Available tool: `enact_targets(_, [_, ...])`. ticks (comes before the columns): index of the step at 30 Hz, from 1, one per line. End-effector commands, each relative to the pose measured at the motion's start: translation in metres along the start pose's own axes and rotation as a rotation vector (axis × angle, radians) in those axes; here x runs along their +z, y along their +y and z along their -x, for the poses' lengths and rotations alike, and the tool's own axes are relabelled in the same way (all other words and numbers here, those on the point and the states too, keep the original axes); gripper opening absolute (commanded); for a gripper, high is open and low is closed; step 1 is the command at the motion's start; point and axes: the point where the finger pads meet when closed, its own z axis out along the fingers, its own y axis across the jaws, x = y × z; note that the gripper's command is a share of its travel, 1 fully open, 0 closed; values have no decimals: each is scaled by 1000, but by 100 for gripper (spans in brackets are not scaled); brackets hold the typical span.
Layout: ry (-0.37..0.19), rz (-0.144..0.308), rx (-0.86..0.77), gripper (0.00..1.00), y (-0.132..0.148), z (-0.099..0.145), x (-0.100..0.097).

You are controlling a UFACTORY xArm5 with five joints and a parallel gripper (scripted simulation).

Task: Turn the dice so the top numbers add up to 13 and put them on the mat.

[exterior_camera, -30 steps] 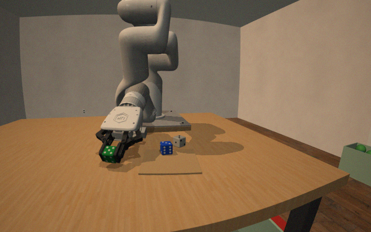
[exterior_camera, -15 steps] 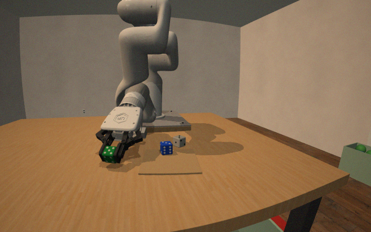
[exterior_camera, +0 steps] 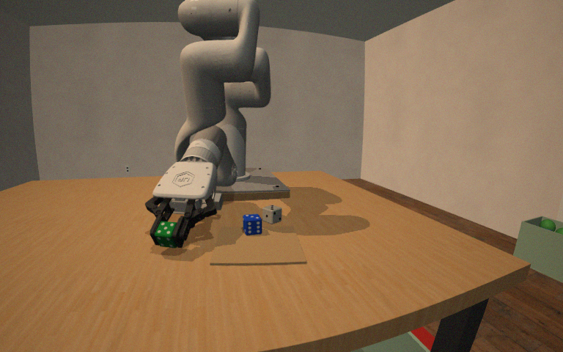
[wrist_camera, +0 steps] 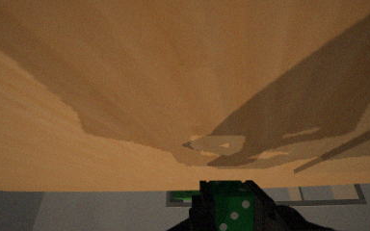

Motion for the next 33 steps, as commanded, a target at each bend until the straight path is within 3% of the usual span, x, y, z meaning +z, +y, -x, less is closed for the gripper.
enact_targets(1, [-2, 0, 0, 27, 0, 1, 0])
enact_targets(33, [-2, 1, 0, 27, 0, -8, 5])
